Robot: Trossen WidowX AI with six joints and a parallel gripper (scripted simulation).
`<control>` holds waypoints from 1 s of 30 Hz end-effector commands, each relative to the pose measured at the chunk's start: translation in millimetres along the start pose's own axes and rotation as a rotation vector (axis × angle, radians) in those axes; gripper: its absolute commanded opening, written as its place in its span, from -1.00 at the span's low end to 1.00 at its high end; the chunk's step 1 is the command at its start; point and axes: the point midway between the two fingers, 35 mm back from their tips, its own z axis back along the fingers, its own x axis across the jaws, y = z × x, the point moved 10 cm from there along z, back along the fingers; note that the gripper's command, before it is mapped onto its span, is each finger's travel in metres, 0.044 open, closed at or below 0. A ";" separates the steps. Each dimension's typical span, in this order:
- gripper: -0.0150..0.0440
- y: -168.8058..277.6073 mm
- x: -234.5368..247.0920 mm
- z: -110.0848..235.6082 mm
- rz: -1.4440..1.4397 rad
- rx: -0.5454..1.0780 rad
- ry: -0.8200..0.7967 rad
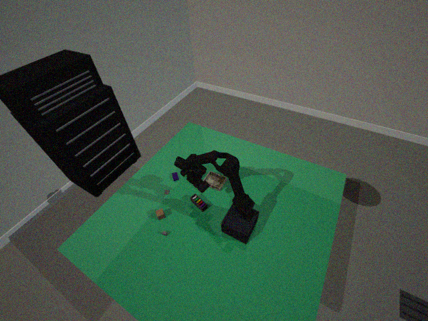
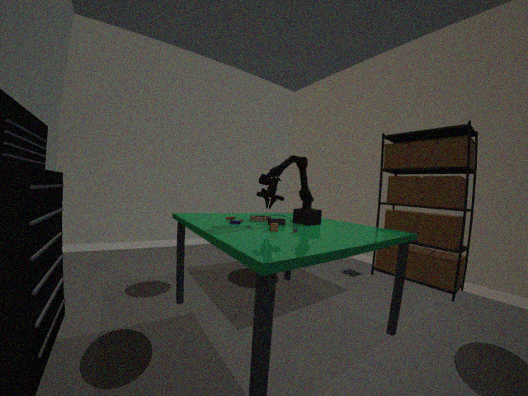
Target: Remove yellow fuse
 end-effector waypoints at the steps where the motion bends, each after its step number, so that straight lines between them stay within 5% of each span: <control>1: -0.26 21.3 -37.2 -22.9 -0.040 0.093 0.116; 30: -0.26 30.6 -43.8 -40.6 -0.042 0.097 0.122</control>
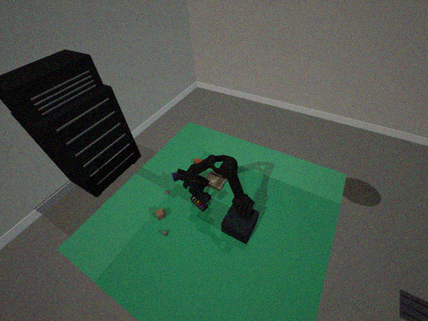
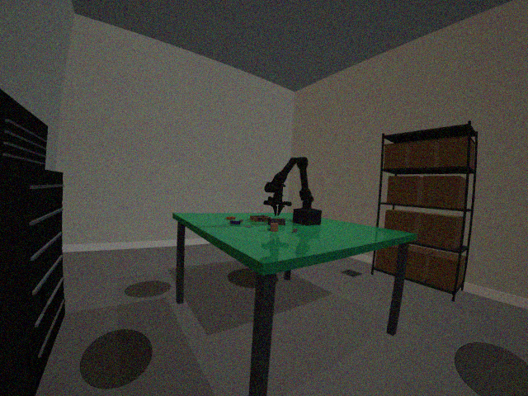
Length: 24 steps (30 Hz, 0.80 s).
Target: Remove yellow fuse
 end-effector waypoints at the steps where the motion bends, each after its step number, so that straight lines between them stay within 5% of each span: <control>1: -0.26 0.3 -0.4 -4.7 -0.005 0.003 0.001; 24: -0.26 0.9 -1.2 -16.8 -0.005 0.003 0.001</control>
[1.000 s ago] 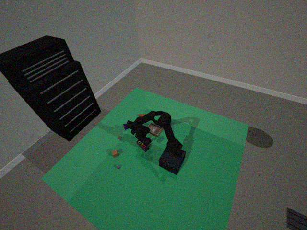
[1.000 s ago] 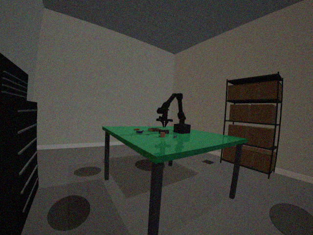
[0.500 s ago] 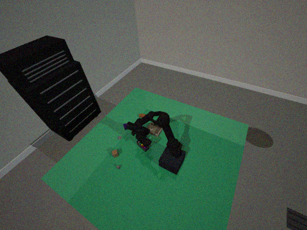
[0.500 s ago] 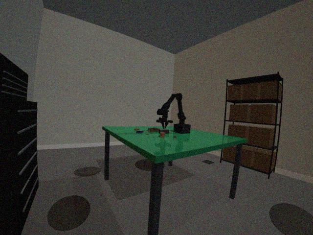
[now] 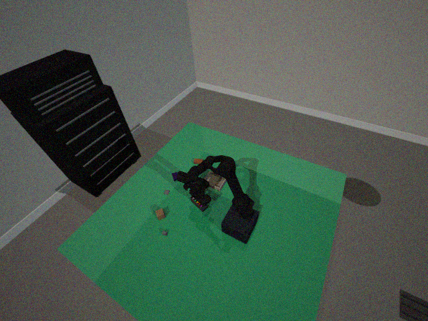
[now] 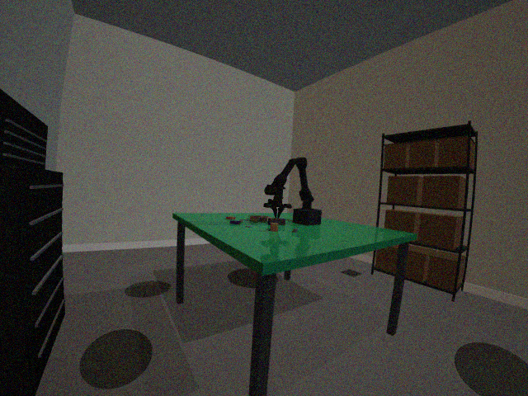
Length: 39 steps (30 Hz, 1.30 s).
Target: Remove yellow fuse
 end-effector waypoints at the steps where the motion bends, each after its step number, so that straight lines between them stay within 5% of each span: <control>1: -0.26 0.2 0.0 -0.3 -0.005 0.003 -0.001; 18: -0.26 0.3 -0.1 -10.3 -0.005 0.003 0.000; 28: -0.48 0.1 -0.1 -9.2 0.000 0.000 0.001; 39: -0.49 0.2 0.1 -6.0 0.000 0.000 0.001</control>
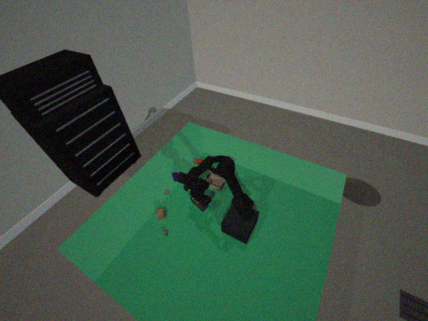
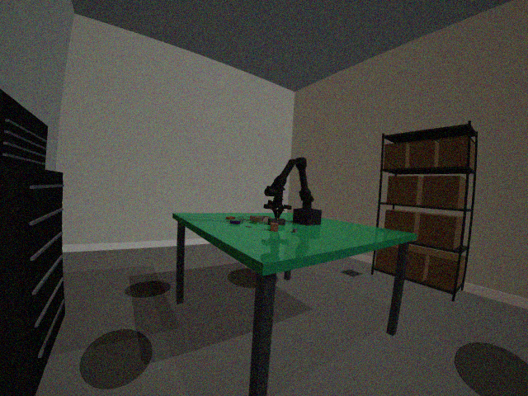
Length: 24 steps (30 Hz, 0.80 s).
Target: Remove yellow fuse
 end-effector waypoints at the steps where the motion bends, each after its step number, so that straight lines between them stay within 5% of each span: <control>1: -0.49 0.1 0.3 2.5 0.000 0.001 -0.001; 24: -0.49 0.3 0.7 13.8 -0.002 0.001 -0.001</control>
